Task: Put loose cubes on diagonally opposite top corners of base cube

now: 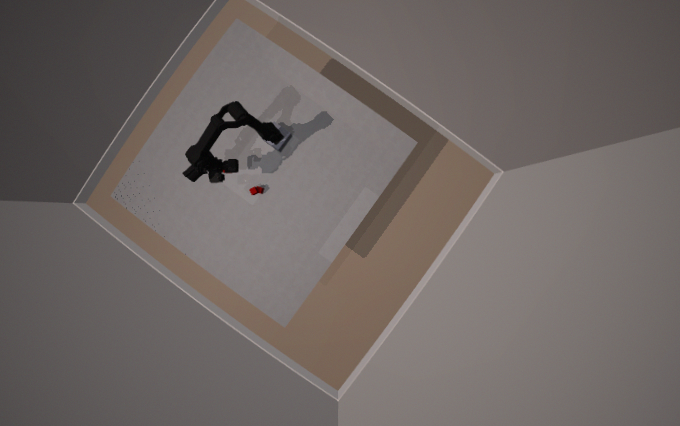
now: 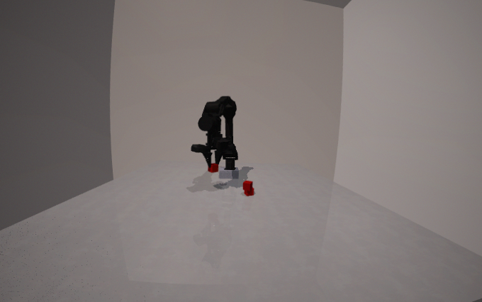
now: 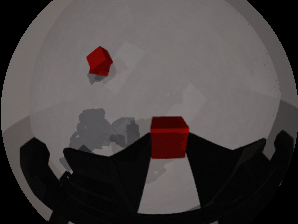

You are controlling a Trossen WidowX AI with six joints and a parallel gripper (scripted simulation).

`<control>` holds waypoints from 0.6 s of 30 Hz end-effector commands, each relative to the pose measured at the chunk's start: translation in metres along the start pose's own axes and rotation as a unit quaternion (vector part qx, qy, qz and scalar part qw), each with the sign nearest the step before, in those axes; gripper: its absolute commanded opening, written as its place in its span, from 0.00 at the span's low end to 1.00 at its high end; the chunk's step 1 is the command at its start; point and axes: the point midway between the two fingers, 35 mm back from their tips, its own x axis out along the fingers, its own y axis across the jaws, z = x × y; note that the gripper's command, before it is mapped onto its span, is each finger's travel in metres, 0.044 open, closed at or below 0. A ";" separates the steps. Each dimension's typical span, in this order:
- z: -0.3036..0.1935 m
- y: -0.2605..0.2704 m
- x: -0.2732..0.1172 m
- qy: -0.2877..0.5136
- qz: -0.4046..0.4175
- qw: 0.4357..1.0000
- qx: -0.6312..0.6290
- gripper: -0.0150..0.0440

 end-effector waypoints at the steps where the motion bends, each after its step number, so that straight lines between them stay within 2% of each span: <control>1: 0.010 0.010 0.001 -0.001 0.001 0.999 0.044 0.43; 18: 0.047 0.052 0.003 -0.003 0.003 0.976 0.217 0.43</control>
